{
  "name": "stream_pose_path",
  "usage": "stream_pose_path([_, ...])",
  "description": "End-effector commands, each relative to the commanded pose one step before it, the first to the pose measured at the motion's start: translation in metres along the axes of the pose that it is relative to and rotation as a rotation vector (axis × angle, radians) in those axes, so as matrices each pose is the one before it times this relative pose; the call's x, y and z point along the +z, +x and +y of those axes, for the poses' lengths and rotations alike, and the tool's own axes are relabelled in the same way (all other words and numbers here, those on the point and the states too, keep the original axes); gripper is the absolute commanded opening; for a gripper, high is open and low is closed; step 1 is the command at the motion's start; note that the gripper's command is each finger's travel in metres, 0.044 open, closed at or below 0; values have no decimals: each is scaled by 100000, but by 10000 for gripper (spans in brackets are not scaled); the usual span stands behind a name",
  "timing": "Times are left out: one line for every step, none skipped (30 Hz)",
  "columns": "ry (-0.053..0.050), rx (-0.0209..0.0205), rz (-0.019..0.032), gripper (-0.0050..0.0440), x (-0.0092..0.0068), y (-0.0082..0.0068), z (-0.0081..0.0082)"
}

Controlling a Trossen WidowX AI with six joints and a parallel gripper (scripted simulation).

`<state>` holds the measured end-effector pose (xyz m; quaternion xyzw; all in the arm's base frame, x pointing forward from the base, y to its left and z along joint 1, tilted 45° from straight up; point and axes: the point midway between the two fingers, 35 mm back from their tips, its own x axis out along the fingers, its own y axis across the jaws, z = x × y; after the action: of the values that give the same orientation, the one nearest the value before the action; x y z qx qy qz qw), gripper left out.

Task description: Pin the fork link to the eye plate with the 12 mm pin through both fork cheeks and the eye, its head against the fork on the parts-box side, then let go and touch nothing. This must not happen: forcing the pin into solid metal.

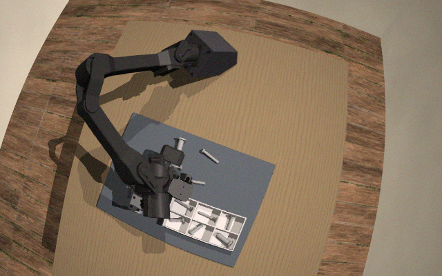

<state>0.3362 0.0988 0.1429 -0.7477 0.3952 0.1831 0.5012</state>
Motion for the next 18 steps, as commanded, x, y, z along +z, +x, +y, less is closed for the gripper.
stream_pose_path([-186, 23, -303, 14, 67, 29, 9])
stream_pose_path([2, 0, 1, 14, 9, 9, 3])
stream_pose_path([0, 0, 0, 14, 0, 0, 0])
stream_pose_path([0, 0, 0, 14, 0, 0, 0])
stream_pose_path([0, 0, 0, 14, 0, 0, 0])
stream_pose_path([2, 0, 1, 14, 9, 9, 3])
stream_pose_path([0, 0, 0, 14, 0, 0, 0])
stream_pose_path([0, 0, 0, 14, 0, 0, 0])
stream_pose_path([0, 0, 0, 14, 0, 0, 0])
stream_pose_path([0, 0, 0, 14, -17, -9, -4])
stream_pose_path([1, 0, 0, 14, -18, -8, -4])
stream_pose_path([0, 0, 0, 14, 21, 12, 5])
stream_pose_path([0, 0, 0, 14, 0, 0, 0])
stream_pose_path([0, 0, 0, 14, 0, 0, 0])
stream_pose_path([0, 0, 0, 14, -16, 4, 1])
stream_pose_path([0, 0, 0, 14, -30, 6, 1])
stream_pose_path([0, 0, 0, 14, -41, 8, 1])
stream_pose_path([0, 0, 0, 14, -49, 8, 1])
